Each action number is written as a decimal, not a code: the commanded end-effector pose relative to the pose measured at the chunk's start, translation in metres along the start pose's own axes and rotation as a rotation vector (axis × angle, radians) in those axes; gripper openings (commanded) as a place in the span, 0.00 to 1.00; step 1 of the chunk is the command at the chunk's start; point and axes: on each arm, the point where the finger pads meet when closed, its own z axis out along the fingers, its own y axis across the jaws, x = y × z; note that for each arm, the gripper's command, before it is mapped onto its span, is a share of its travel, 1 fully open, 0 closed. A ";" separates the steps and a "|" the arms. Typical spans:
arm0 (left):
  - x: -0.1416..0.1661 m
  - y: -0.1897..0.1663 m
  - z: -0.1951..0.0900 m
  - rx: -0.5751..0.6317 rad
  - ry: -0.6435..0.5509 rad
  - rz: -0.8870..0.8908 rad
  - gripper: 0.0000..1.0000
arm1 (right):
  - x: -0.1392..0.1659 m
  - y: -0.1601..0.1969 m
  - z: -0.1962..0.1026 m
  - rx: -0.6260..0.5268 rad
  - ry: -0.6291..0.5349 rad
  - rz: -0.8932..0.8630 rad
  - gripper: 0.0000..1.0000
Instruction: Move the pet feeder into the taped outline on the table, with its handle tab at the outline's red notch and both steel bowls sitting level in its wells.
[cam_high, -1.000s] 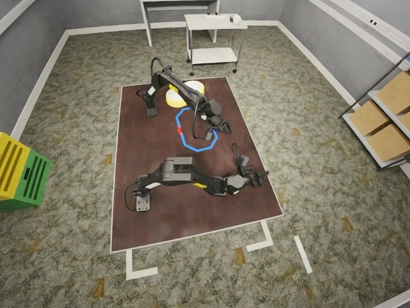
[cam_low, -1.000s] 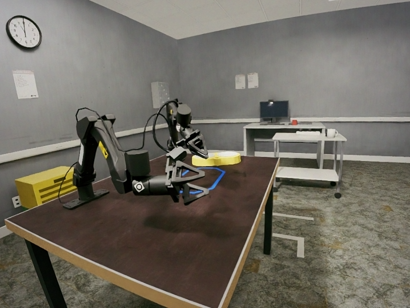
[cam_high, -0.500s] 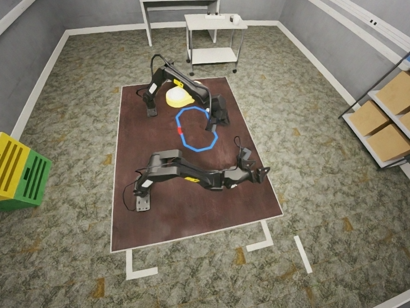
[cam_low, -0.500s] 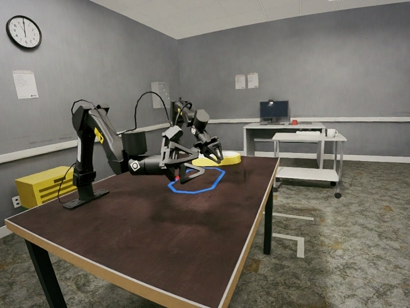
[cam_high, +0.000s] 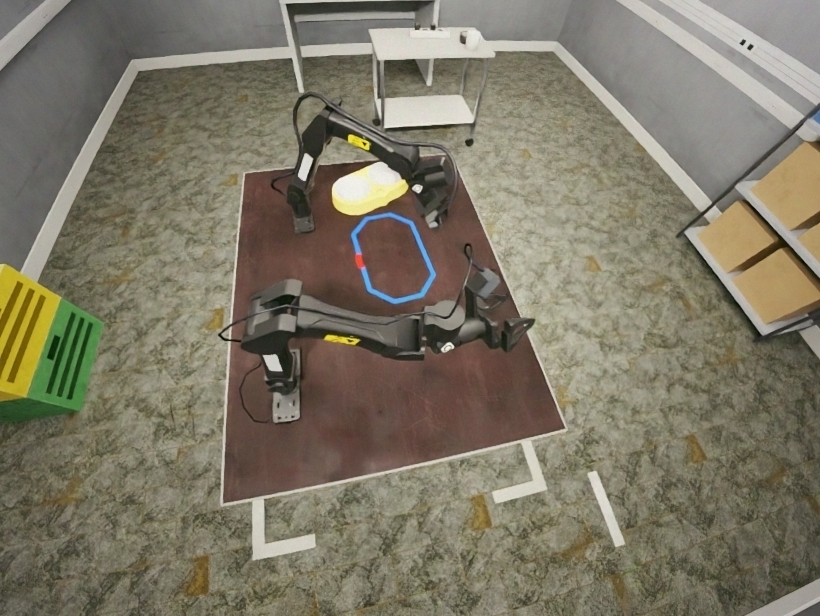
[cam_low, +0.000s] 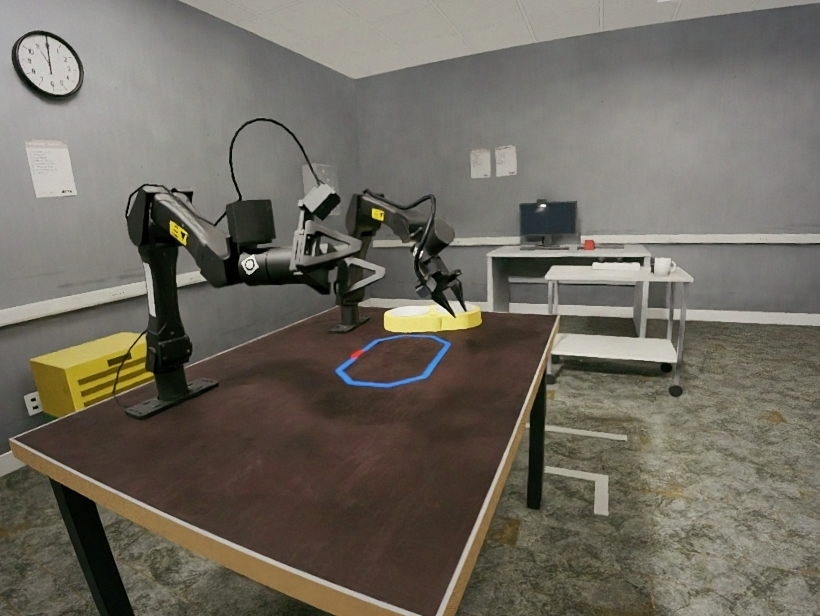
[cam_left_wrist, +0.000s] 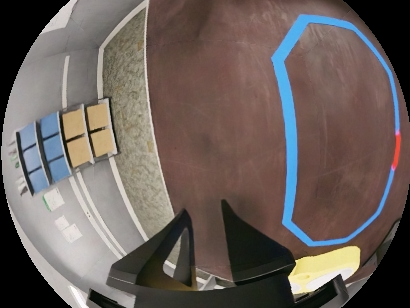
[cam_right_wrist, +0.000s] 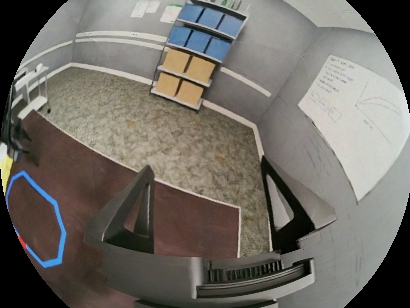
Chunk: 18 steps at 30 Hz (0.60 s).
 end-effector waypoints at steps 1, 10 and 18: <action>0.028 0.005 -0.020 0.036 0.005 -0.278 0.30 | -0.013 -0.001 -0.016 0.020 0.056 0.097 1.00; 0.087 -0.009 -0.029 0.118 0.098 -0.707 0.30 | -0.038 -0.005 -0.050 0.069 0.116 0.237 1.00; 0.163 -0.039 -0.038 0.178 0.267 -1.108 0.30 | -0.071 -0.009 -0.095 0.125 0.105 0.339 1.00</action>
